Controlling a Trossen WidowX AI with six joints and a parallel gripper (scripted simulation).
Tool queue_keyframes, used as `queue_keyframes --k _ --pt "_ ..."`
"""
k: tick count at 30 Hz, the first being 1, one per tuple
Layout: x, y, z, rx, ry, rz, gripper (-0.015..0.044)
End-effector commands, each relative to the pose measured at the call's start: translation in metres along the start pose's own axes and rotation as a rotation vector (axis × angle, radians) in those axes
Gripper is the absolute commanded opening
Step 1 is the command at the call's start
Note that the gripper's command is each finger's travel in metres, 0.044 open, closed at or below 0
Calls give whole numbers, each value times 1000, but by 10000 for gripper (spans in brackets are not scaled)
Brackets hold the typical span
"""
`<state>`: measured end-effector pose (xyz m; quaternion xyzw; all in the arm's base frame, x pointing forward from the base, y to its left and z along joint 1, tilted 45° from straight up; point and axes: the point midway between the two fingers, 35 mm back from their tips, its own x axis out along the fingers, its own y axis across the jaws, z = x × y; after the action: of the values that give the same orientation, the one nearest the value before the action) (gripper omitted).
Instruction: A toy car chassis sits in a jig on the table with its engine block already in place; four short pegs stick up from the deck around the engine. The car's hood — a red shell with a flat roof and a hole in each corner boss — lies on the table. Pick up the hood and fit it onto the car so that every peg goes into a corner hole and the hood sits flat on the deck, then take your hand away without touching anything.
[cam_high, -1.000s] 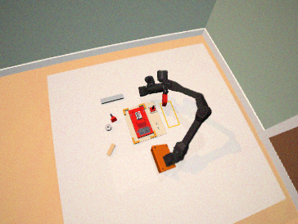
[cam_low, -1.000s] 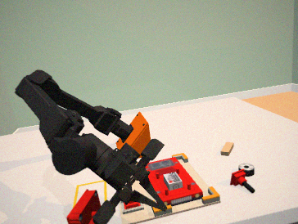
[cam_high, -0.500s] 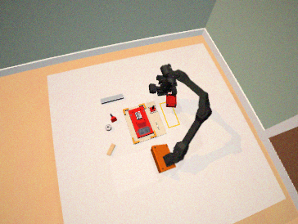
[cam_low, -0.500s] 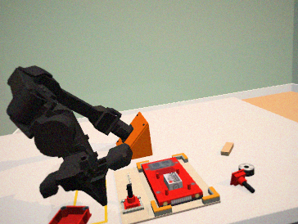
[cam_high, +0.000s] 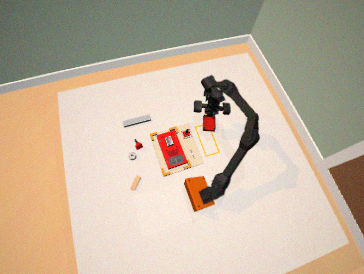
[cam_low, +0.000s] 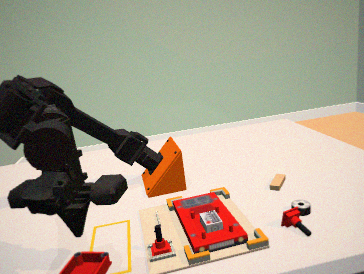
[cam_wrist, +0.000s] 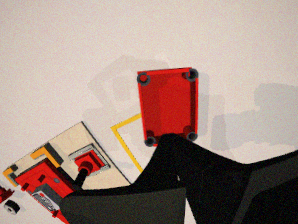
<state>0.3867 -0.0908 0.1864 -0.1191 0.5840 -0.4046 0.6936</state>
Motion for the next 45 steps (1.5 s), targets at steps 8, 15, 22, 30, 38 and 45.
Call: queue_keyframes --k 8,15,22,30,38,45 --pt "28 -4 1 10 -6 -10 0" --pt "42 -5 1 10 -6 -11 0" --pt "42 0 1 10 -6 -11 0" --pt "42 8 2 10 -6 -10 0" --pt "42 16 2 10 -6 -9 0" --pt "42 23 3 10 -5 -9 0"
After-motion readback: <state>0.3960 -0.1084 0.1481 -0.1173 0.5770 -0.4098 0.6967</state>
